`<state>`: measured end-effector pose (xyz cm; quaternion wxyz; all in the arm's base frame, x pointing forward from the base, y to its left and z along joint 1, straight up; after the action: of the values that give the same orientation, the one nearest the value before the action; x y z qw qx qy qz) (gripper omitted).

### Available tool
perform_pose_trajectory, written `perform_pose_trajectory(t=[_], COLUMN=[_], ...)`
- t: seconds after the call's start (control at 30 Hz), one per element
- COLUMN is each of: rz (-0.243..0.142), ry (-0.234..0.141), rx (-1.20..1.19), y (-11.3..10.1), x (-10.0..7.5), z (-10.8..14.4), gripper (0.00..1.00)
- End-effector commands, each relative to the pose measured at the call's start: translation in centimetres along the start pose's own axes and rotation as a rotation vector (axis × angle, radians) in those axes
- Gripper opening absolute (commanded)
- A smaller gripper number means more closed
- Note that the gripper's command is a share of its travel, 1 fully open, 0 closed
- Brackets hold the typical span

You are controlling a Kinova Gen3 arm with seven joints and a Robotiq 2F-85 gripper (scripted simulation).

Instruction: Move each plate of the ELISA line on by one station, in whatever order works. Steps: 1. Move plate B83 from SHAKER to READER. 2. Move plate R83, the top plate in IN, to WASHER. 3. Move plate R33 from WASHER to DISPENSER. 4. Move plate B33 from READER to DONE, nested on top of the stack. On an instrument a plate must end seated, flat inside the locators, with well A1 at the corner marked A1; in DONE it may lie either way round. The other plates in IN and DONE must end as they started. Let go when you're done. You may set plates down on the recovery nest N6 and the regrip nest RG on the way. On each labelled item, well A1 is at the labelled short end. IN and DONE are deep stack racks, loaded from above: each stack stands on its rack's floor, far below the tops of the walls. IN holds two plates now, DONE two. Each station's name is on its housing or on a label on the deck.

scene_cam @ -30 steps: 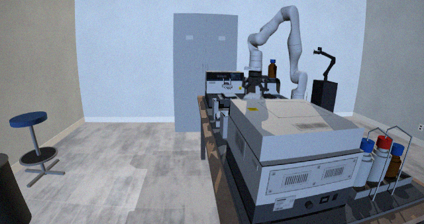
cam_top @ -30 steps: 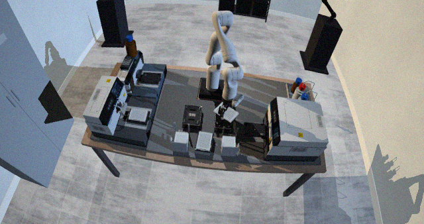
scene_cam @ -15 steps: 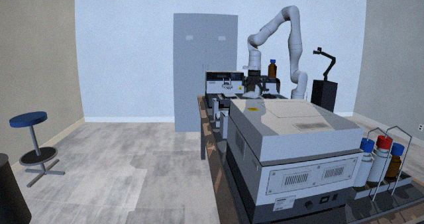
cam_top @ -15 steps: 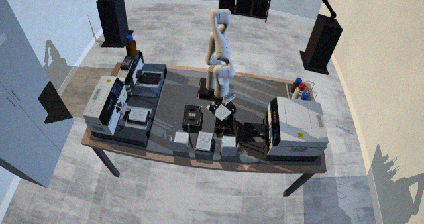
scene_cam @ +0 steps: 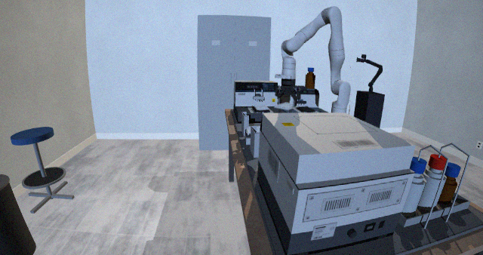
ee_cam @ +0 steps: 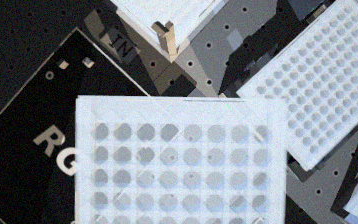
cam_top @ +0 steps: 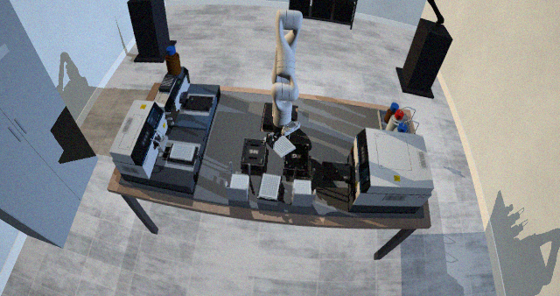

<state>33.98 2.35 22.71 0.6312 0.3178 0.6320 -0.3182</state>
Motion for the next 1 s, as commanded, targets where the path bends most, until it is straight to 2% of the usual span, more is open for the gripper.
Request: perform_pose_trajectory(t=[0.0, 0.97], rz=[0.001, 0.001], ry=[0.0, -0.001], rx=[0.039, 0.267], y=[-0.6, -5.3], x=[0.0, 0.0], z=[0.9, 7.7], gripper=[0.94, 0.94])
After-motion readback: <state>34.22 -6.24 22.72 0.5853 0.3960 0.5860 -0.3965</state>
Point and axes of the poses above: the point where the finger pads meet when closed, its own x axis out along the fingers, its own z axis across the jaws, y = z × x, the point moved 4 cm from there along -x, back along the fingers, and after that the axes turned 8 degrees about x, right-handed, at the moved point
